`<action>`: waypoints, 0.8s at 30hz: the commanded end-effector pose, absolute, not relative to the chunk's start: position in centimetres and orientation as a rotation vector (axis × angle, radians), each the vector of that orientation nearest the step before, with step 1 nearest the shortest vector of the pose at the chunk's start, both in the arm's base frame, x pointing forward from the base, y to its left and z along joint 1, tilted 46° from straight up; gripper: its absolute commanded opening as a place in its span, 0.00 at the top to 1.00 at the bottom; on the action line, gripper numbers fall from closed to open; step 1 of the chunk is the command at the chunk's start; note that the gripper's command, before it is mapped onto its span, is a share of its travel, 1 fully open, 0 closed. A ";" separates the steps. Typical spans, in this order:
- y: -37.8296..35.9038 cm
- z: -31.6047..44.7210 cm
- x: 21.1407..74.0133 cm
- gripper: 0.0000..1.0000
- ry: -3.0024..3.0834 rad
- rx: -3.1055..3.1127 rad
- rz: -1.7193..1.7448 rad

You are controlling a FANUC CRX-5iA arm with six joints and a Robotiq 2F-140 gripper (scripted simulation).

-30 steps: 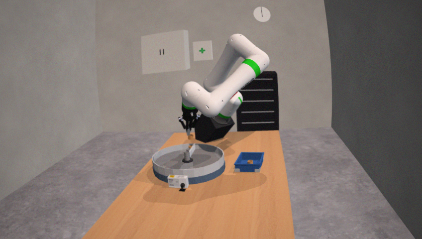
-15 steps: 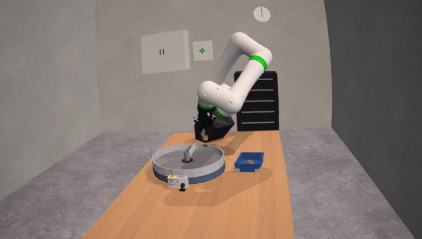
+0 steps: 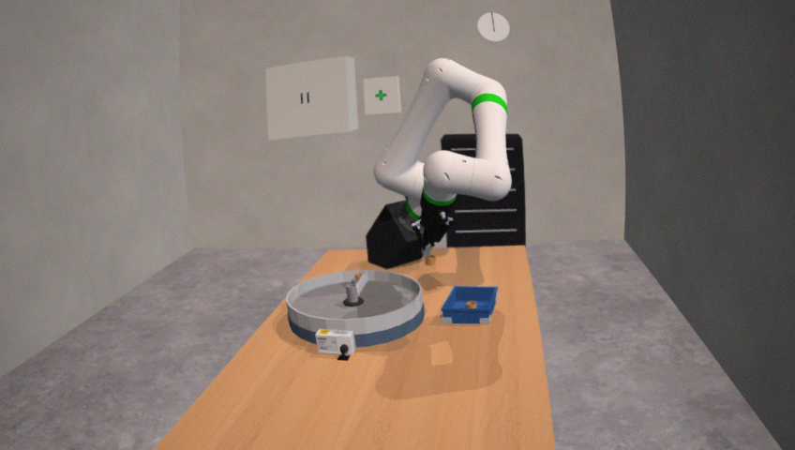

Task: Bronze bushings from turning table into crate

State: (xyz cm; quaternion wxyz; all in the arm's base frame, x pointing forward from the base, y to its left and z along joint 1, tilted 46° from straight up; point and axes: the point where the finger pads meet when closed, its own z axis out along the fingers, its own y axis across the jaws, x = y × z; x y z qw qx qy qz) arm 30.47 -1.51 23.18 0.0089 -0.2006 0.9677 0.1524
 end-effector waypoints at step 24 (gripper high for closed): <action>9.6 31.5 31.5 1.00 3.035 -0.617 0.453</action>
